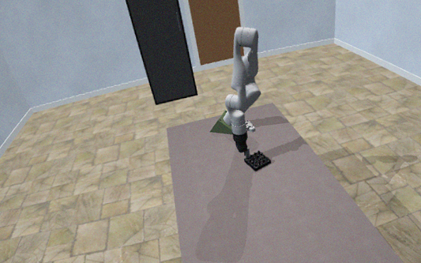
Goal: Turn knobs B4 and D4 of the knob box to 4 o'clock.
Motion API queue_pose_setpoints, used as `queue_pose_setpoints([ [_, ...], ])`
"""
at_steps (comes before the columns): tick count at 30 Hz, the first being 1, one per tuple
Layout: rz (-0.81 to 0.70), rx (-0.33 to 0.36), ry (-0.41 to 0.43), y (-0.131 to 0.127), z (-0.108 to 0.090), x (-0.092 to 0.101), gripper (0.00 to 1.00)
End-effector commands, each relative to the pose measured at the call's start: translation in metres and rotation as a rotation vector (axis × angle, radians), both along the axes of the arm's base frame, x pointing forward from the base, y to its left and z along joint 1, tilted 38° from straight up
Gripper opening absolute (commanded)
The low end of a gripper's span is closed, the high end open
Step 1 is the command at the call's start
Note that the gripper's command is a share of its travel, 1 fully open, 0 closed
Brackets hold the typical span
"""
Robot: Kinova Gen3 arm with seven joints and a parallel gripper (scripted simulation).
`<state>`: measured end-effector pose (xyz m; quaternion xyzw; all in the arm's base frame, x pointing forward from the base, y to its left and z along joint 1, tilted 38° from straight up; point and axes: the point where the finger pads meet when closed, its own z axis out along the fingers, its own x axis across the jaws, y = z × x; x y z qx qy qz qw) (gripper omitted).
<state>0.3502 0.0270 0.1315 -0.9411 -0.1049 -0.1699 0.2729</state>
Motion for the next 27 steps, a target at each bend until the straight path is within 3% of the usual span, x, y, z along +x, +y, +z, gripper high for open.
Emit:
queue_pose_setpoints([
  [1,-0.001,-0.001,-0.001,-0.0004,0.0001,0.0002,0.46],
  [27,-0.001,-0.001,-0.001,0.0020,-0.0034,0.0014,0.46],
])
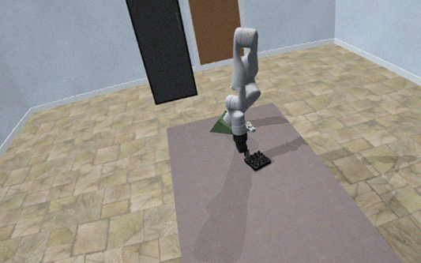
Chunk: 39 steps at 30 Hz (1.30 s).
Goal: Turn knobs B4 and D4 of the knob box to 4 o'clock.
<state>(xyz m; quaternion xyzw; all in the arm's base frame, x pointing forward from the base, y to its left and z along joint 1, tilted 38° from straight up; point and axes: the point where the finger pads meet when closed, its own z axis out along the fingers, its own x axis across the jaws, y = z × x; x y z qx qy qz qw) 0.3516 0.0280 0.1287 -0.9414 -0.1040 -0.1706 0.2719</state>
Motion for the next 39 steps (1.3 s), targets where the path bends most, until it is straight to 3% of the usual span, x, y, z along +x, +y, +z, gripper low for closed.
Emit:
queue_pose_setpoints([
  [1,0.002,0.001,0.000,0.0015,-0.0012,0.0003,0.46],
  [39,0.002,0.001,0.000,0.0063,-0.0082,0.0026,0.46],
])
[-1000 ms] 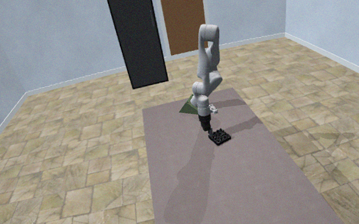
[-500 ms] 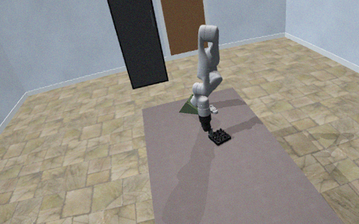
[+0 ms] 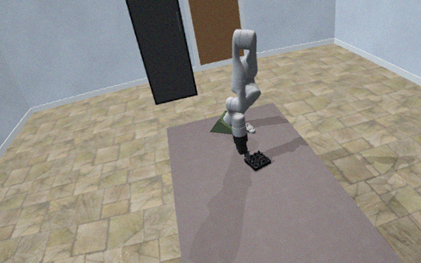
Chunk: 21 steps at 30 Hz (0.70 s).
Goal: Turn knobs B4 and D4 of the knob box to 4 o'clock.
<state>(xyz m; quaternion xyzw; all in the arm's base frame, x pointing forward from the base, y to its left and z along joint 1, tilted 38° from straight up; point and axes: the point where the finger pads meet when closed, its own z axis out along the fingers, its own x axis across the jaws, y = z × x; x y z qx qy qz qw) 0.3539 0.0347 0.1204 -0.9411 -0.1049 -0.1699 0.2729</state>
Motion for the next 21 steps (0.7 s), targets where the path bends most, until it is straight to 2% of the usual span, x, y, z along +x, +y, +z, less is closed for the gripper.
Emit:
queue_pose_setpoints([
  [1,-0.001,-0.001,-0.001,-0.0004,0.0001,0.0002,0.46],
  [15,-0.001,-0.001,-0.001,-0.0004,0.0001,0.0002,0.46],
  [16,-0.001,-0.001,-0.001,-0.0004,0.0001,0.0002,0.30],
  [21,-0.001,-0.001,-0.001,-0.0004,0.0001,0.0002,0.30],
])
